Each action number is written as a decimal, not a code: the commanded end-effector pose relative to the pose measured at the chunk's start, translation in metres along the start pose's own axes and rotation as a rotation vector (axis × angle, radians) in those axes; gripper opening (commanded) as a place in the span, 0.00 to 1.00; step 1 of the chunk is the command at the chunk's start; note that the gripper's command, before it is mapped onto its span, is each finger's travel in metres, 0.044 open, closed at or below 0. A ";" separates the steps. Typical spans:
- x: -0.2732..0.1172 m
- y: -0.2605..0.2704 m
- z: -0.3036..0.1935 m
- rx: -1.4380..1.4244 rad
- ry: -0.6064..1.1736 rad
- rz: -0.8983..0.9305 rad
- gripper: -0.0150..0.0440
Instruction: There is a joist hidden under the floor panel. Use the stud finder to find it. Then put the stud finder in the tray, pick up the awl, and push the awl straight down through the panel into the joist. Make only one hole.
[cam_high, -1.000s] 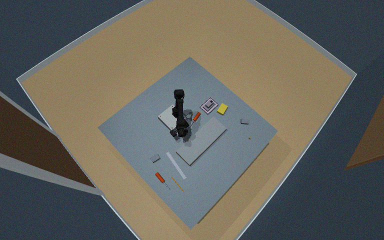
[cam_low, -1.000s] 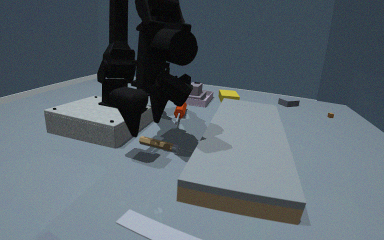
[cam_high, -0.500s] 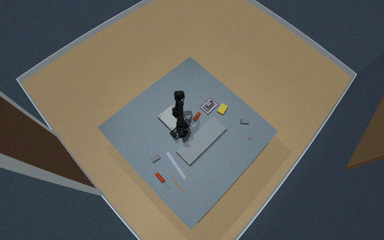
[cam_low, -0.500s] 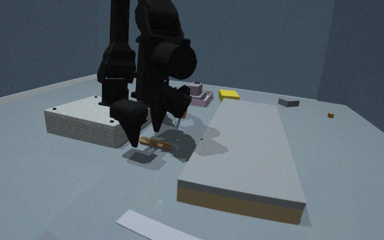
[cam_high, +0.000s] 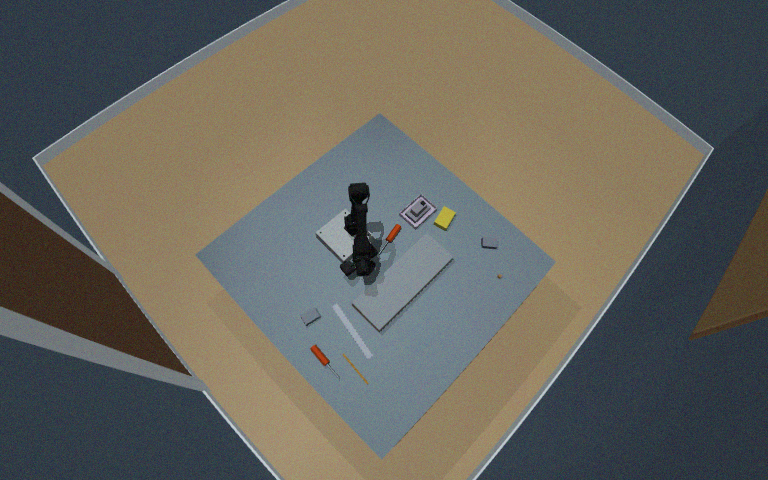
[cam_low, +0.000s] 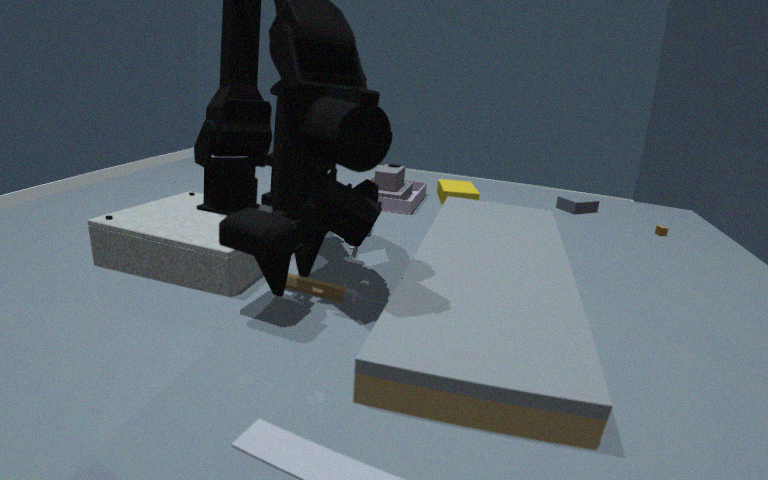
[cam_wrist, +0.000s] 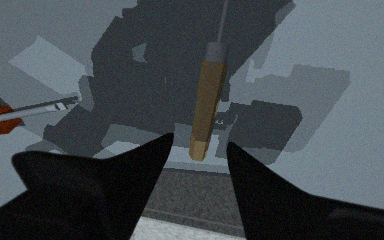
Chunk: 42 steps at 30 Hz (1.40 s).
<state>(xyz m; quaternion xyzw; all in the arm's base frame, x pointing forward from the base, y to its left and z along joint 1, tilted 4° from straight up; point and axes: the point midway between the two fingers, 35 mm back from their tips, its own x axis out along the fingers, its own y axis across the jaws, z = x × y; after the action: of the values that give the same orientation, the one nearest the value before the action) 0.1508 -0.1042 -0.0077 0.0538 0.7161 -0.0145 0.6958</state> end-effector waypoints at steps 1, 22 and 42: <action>0.000 0.000 0.000 0.005 0.000 -0.003 0.51; -0.050 -0.005 0.004 0.005 -0.001 -0.003 0.25; -0.122 -0.001 -0.003 0.096 -0.040 -0.002 0.25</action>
<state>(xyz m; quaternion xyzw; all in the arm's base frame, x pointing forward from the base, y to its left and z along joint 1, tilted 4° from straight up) 0.1474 -0.1108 0.1122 0.0646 0.7124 -0.0287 0.6982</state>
